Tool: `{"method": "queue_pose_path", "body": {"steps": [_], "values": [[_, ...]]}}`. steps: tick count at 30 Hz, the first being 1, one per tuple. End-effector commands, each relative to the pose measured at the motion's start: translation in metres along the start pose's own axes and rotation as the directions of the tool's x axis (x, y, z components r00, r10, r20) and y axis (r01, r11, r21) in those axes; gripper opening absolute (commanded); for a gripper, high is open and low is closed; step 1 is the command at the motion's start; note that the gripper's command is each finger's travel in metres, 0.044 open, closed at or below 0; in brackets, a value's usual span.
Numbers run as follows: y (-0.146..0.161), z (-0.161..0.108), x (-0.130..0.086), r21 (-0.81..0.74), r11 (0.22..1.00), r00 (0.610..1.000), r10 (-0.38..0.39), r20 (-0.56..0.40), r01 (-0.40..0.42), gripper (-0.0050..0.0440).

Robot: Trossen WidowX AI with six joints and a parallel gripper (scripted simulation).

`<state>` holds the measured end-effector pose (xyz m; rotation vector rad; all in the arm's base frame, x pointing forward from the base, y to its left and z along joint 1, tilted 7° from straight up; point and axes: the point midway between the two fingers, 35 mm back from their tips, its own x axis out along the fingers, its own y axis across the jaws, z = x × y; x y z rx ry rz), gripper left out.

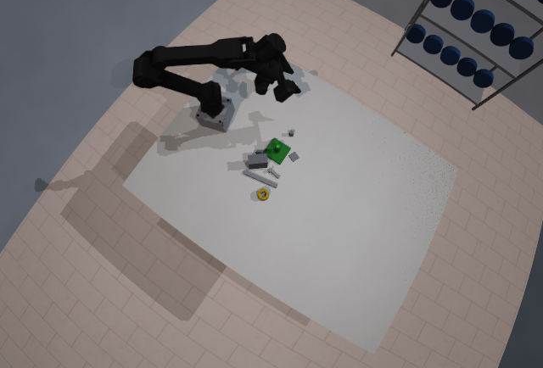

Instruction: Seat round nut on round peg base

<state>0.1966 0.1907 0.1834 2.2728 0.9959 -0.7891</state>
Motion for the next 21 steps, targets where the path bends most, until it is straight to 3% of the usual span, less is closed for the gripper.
{"method": "queue_pose_path", "body": {"steps": [1,17,21], "values": [[0.001,-0.004,-0.003,0.001,1.000,1.000,0.003,-0.014,-0.003,0.0400],[0.001,-0.004,-0.003,0.001,1.000,1.000,0.003,-0.014,-0.003,0.0400],[0.013,-0.002,0.003,-0.116,0.993,0.999,0.026,0.020,-0.024,0.0320]]}}
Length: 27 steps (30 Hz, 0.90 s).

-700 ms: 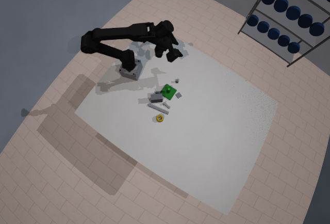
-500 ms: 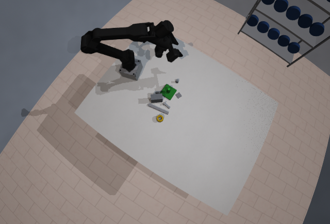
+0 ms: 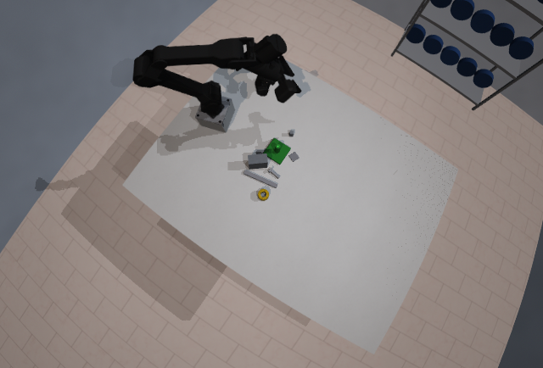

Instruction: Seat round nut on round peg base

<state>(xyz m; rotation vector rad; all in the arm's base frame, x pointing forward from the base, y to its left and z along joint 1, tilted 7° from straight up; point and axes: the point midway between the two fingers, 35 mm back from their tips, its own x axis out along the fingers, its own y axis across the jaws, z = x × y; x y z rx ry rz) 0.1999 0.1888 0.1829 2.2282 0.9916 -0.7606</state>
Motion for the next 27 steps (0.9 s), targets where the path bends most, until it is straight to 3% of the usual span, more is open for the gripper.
{"method": "queue_pose_path", "body": {"steps": [1,10,13,19,27], "values": [[0.016,0.000,0.005,-0.131,0.991,0.999,0.029,0.034,-0.024,0.0320],[0.067,0.019,0.025,-0.539,0.842,0.979,0.094,0.183,0.020,0.0320],[0.072,0.022,0.027,-0.575,0.817,0.975,0.098,0.197,0.034,0.0320],[0.106,0.043,0.038,-0.781,0.600,0.946,0.117,0.302,0.175,0.0320],[0.142,0.074,0.048,-0.882,0.282,0.900,0.110,0.421,0.378,0.0320]]}}
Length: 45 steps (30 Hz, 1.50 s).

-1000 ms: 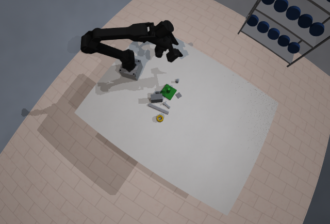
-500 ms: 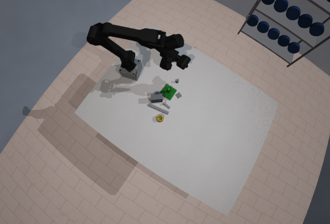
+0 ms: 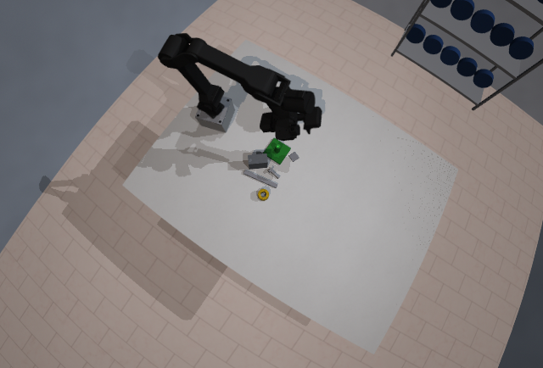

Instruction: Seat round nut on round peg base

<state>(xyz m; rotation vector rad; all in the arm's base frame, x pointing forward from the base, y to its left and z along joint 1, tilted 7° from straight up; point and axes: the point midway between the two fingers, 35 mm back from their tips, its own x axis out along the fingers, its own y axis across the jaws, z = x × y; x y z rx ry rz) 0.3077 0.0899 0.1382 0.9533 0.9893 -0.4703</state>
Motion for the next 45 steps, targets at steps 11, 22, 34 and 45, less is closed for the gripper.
{"method": "queue_pose_path", "body": {"steps": [11,22,34,45], "values": [[-0.020,0.066,0.035,-0.550,0.820,0.984,-0.177,0.024,0.161,0.0320],[-0.055,0.114,0.062,-0.865,0.475,0.950,-0.313,0.005,0.161,0.0320],[-0.115,0.167,0.089,-0.997,0.006,0.889,-0.453,-0.068,-0.073,0.0320],[-0.130,0.171,0.104,-0.993,-0.046,0.881,-0.466,-0.079,-0.113,0.0320]]}}
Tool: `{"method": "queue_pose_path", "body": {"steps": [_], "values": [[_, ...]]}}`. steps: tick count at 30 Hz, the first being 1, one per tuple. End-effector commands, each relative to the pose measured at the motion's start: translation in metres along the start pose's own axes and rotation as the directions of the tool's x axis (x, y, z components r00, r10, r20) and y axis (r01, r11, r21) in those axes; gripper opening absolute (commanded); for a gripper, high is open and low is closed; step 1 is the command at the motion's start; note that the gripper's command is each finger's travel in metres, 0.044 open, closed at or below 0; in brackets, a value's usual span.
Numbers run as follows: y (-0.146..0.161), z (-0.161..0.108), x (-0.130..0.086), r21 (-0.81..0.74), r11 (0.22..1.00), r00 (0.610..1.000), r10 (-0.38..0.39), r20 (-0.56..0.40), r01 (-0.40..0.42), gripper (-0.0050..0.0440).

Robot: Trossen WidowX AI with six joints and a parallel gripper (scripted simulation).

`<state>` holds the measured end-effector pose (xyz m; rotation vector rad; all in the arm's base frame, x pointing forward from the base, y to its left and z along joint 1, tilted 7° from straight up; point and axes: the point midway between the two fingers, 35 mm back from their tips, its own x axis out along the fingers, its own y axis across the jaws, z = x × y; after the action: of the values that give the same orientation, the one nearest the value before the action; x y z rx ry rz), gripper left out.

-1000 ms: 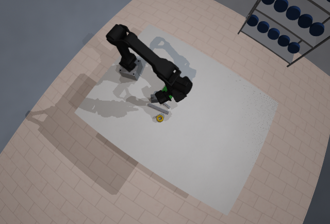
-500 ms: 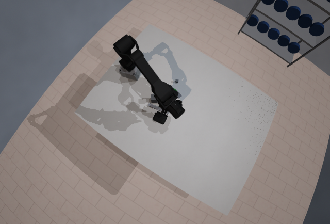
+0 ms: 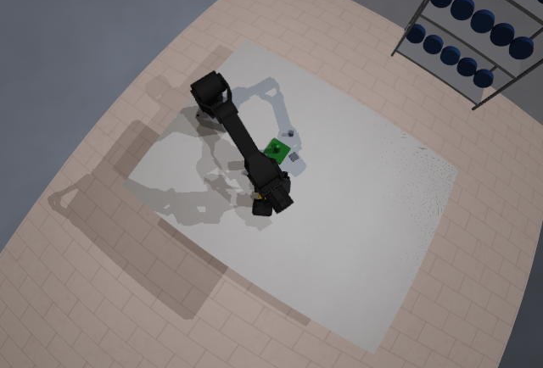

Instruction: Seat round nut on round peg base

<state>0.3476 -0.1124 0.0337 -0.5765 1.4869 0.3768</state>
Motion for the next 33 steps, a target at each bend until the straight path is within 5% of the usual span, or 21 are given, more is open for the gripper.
{"method": "queue_pose_path", "body": {"steps": [1,10,16,33], "values": [[-0.003,0.001,0.015,-0.006,1.000,1.000,-0.005,0.000,0.005,0.0320],[-0.003,0.001,0.017,-0.006,1.000,1.000,-0.005,0.000,0.005,0.0320],[-0.003,0.001,0.045,-0.006,1.000,1.000,-0.005,0.000,0.005,0.0320],[-0.003,0.000,0.064,-0.006,1.000,1.000,-0.004,0.000,0.004,0.0320]]}}
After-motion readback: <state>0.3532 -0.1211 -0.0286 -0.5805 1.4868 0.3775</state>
